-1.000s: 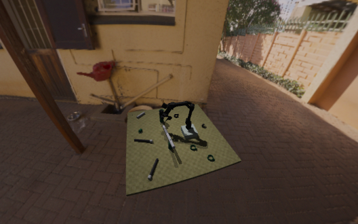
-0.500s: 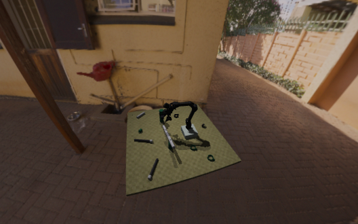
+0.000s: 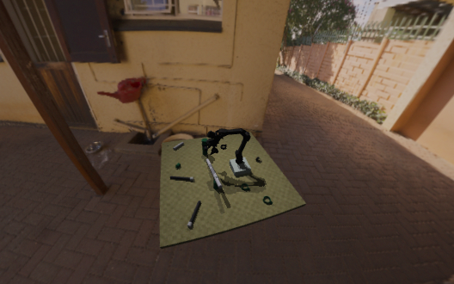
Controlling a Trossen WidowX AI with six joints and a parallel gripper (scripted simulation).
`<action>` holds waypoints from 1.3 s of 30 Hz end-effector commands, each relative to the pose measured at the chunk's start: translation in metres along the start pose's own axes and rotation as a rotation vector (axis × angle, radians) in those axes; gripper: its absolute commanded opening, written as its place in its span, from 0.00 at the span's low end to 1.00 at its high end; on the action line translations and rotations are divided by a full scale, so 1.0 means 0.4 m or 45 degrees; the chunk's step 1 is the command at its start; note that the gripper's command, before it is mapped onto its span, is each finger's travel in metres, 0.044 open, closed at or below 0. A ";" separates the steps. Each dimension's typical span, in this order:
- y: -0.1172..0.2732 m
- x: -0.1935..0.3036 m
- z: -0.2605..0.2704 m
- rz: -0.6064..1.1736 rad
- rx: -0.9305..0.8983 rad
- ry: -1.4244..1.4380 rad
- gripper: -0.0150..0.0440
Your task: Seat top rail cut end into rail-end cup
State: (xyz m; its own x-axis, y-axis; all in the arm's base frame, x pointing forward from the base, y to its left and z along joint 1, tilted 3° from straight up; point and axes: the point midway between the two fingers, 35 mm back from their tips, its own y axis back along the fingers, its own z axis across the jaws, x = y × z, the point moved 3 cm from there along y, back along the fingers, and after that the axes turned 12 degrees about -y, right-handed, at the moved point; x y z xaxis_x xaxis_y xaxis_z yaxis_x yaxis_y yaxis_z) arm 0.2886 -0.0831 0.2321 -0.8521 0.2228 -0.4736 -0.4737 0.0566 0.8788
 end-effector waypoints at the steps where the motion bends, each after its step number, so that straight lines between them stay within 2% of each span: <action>1: -0.054 0.001 0.009 0.134 -0.028 0.392 1.00; 6: -0.131 0.007 0.026 0.309 -0.149 1.046 1.00; 13: -0.224 0.028 0.050 0.468 -0.438 1.857 1.00; 28: -0.226 0.028 0.051 0.471 -0.448 1.878 1.00; 34: -0.300 0.065 0.051 0.470 -0.447 1.878 1.00; 39: -0.308 0.069 0.051 0.470 -0.447 1.877 1.00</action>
State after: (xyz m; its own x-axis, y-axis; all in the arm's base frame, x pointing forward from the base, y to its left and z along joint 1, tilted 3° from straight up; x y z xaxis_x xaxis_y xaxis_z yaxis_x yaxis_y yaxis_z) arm 0.3287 -0.0642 0.1181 -0.2902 -0.9547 -0.0661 -0.0483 -0.0543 0.9974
